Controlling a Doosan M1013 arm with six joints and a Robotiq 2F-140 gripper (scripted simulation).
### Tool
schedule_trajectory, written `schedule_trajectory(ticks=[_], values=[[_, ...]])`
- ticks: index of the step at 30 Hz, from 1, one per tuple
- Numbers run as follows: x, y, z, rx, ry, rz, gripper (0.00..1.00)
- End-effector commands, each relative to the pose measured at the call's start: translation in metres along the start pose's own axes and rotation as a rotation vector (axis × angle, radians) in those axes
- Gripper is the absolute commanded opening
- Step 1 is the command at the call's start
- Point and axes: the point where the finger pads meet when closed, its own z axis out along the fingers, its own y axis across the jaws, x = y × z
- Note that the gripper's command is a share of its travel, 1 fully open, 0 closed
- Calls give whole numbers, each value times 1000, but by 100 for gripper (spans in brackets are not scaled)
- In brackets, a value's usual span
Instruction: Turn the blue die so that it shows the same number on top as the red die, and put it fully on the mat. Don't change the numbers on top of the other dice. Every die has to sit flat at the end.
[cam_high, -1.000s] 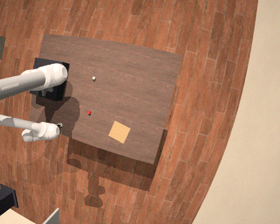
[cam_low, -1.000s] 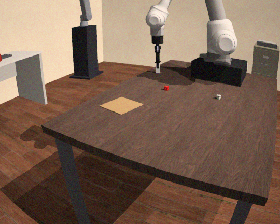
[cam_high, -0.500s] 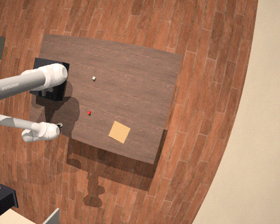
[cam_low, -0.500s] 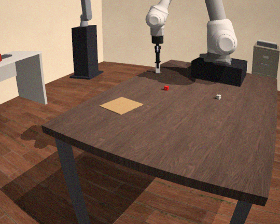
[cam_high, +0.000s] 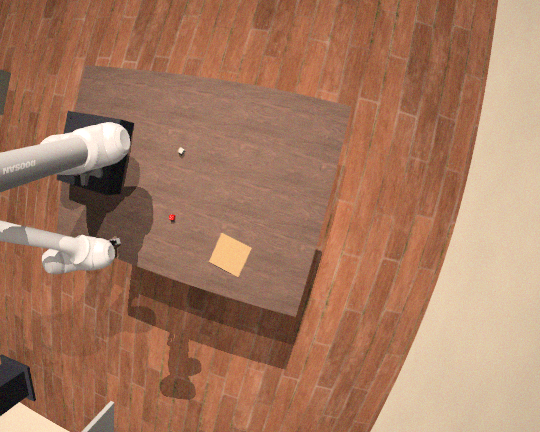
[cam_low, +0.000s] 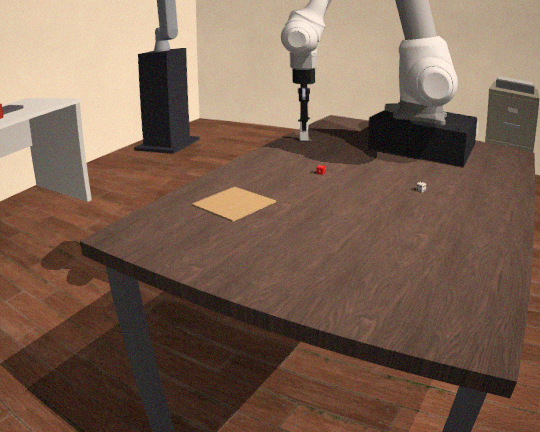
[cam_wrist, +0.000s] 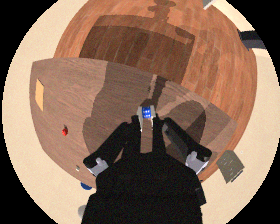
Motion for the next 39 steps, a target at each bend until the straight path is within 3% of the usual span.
schedule_trajectory(ticks=[1,11,16,32,39], values=[[-2,2,-10,-3,-2,-2,18],[-2,1,-80,-3,-2,-2,18],[-2,1,-93,-3,-2,-2,18],[-1,1,-97,-3,-2,0,18],[49,-43,-104,-2,-2,107,18]])
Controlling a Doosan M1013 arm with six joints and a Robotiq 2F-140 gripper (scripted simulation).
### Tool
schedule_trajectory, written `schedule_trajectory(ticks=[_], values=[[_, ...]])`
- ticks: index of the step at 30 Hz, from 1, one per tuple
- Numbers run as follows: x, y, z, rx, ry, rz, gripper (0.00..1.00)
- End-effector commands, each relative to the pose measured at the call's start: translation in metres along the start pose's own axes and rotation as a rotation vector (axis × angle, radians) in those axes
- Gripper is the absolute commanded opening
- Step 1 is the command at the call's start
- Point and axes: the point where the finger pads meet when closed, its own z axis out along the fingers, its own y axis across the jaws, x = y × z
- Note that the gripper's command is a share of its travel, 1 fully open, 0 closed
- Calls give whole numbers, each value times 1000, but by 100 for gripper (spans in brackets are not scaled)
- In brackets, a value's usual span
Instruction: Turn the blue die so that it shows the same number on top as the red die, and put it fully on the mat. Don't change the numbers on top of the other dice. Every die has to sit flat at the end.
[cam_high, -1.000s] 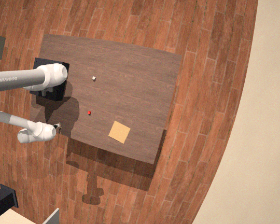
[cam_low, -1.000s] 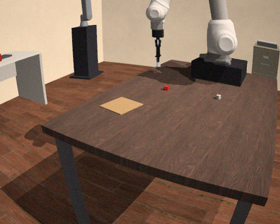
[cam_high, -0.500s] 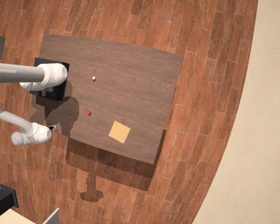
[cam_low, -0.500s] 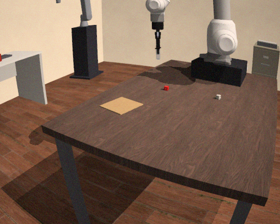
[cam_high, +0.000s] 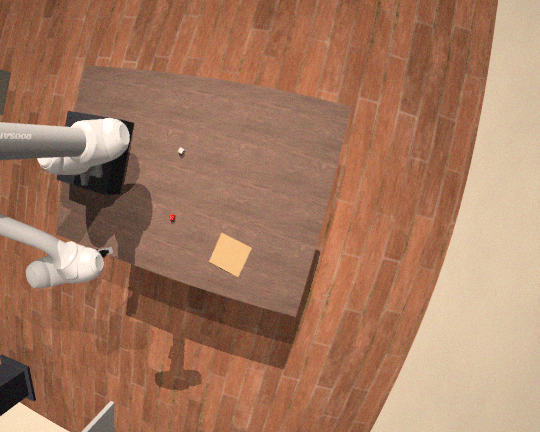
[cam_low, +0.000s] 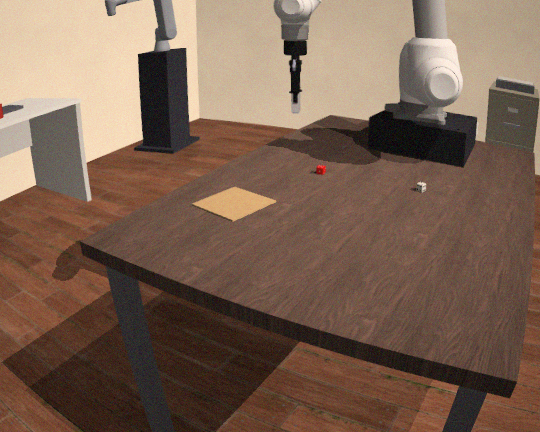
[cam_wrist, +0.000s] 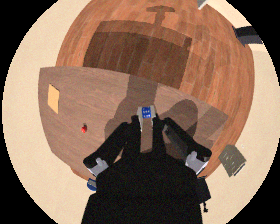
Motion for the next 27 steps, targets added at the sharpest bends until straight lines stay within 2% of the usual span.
schedule_trajectory(ticks=[1,2,3,4,5,8,9,10,11,13,14,16,17,19,20,22,23,25,26,27], values=[[36,-41,-5,-1,-6,93,18],[36,-41,-5,-1,-6,93,18],[52,-63,-7,-1,-6,134,18],[52,-63,-7,-1,-6,134,18],[69,-88,-9,-1,-6,179,18],[69,-88,-9,-1,-6,179,18],[84,-117,-11,-1,-6,228,18],[84,-117,-11,-1,-6,228,18],[99,-150,-12,-1,-6,279,18],[99,-150,-12,-1,-6,279,18],[111,-185,-13,-1,-7,332,18],[111,-185,-13,-1,-7,332,18],[121,-223,-13,-1,-7,385,18],[121,-223,-13,-1,-7,385,18],[129,-261,-12,-2,-7,438,18],[129,-261,-12,-2,-7,438,18],[133,-300,-11,-2,-7,489,18],[133,-300,-11,-2,-7,489,18],[134,-338,-10,-2,-6,538,18],[134,-338,-10,-2,-6,538,18]])
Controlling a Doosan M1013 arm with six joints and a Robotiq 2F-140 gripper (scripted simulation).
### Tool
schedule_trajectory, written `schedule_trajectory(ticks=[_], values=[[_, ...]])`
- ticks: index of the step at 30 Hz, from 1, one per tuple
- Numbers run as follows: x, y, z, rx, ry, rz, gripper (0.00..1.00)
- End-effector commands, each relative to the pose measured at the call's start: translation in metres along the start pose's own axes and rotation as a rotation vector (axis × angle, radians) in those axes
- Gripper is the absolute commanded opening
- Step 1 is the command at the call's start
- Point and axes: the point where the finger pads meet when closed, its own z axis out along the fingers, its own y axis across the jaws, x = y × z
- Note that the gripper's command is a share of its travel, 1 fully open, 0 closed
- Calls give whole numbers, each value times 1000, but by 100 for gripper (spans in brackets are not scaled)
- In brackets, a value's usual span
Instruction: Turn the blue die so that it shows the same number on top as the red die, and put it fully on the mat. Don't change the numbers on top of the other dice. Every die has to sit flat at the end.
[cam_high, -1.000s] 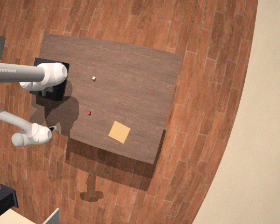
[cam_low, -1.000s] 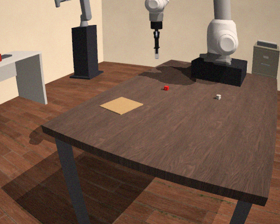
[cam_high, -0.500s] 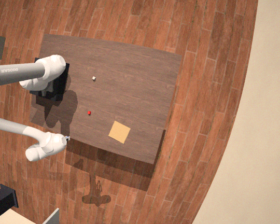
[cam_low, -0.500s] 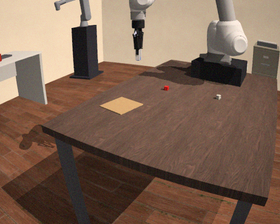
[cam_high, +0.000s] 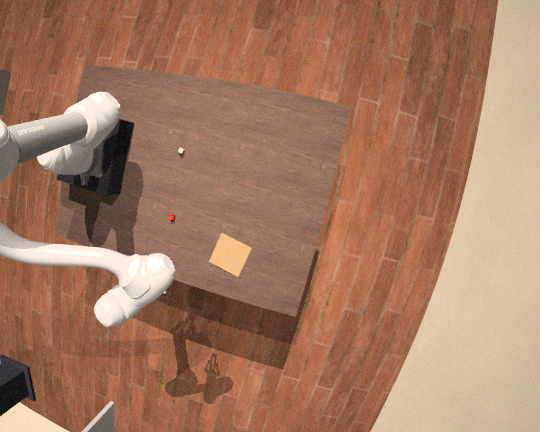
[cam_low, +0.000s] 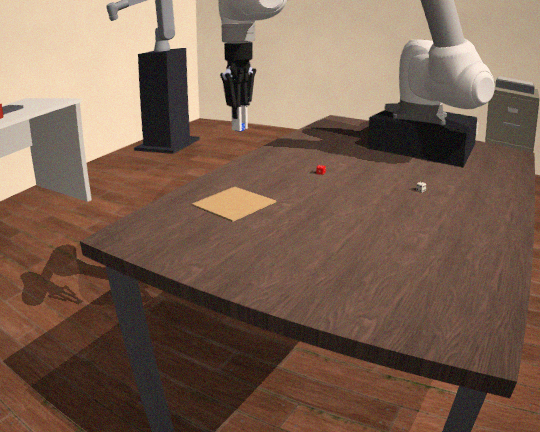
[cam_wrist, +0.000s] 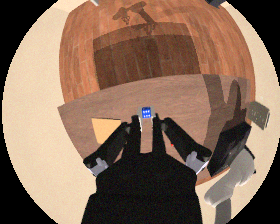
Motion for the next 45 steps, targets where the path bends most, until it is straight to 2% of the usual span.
schedule_trajectory(ticks=[1,2,3,4,6,7,8,9,10,11,12,13,15,17,36,45], values=[[-15,-40,3,-18,1,65,18],[-33,-72,5,-18,2,110,18],[-33,-72,5,-18,2,110,18],[-49,-97,7,-18,2,151,18],[-51,-100,7,-18,2,151,18],[-68,-124,10,-18,3,188,18],[-68,-124,10,-18,3,188,18],[-84,-145,12,-18,3,219,18],[-84,-145,12,-18,3,219,18],[-98,-161,14,-19,4,245,18],[-98,-161,14,-19,4,245,18],[-109,-174,15,-19,4,265,18],[-109,-174,15,-19,4,265,18],[-124,-189,17,-19,4,289,18],[-128,-193,20,-19,5,297,18],[-128,-193,48,-19,5,297,18]])
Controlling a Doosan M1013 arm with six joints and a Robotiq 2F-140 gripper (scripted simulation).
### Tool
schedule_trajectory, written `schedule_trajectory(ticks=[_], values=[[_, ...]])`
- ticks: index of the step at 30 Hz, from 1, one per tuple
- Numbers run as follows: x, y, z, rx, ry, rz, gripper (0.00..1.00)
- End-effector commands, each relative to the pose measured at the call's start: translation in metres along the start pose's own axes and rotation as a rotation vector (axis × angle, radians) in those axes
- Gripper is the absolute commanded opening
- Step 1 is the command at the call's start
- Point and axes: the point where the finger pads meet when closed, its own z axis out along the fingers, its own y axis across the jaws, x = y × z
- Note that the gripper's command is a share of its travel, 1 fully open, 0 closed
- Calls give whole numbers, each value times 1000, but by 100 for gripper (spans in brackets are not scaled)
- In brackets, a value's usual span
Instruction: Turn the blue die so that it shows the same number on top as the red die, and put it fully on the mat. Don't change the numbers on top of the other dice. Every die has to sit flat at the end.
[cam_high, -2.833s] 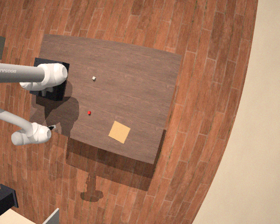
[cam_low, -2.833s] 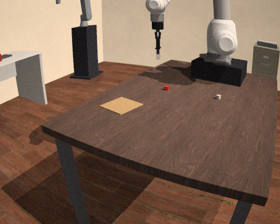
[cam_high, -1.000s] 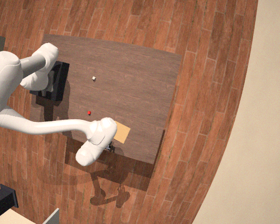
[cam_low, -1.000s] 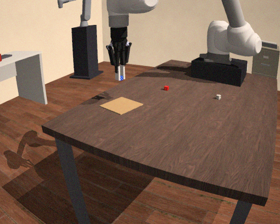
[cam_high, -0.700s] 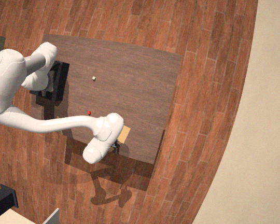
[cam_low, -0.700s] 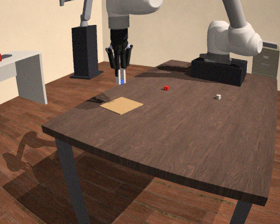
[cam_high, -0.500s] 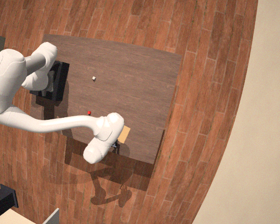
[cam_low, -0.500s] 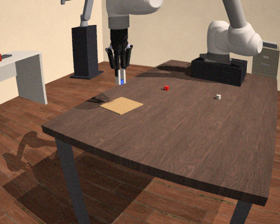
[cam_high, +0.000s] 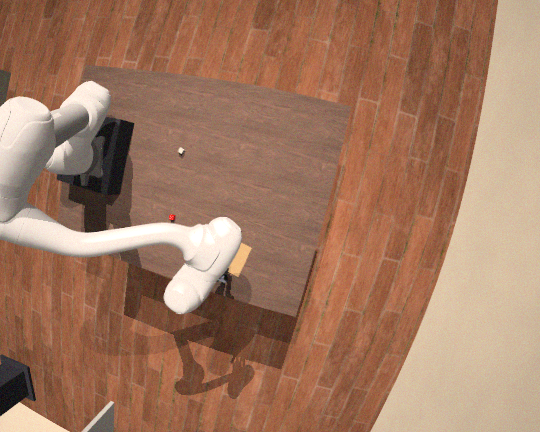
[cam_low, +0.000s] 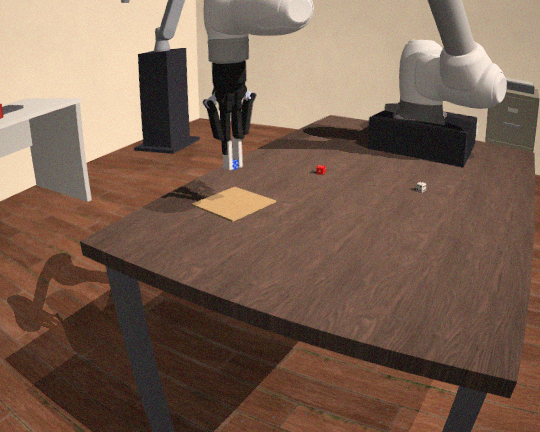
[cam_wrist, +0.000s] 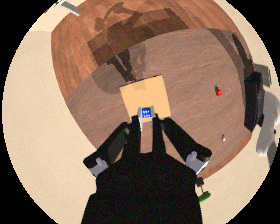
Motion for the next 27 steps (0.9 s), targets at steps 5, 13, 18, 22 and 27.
schedule_trajectory(ticks=[5,13,18,22,27], values=[[1,0,30,0,7,-1,18],[1,0,66,0,7,-1,18],[1,0,78,0,7,-1,18],[1,0,80,0,7,-1,18],[1,0,81,0,7,-1,18]])
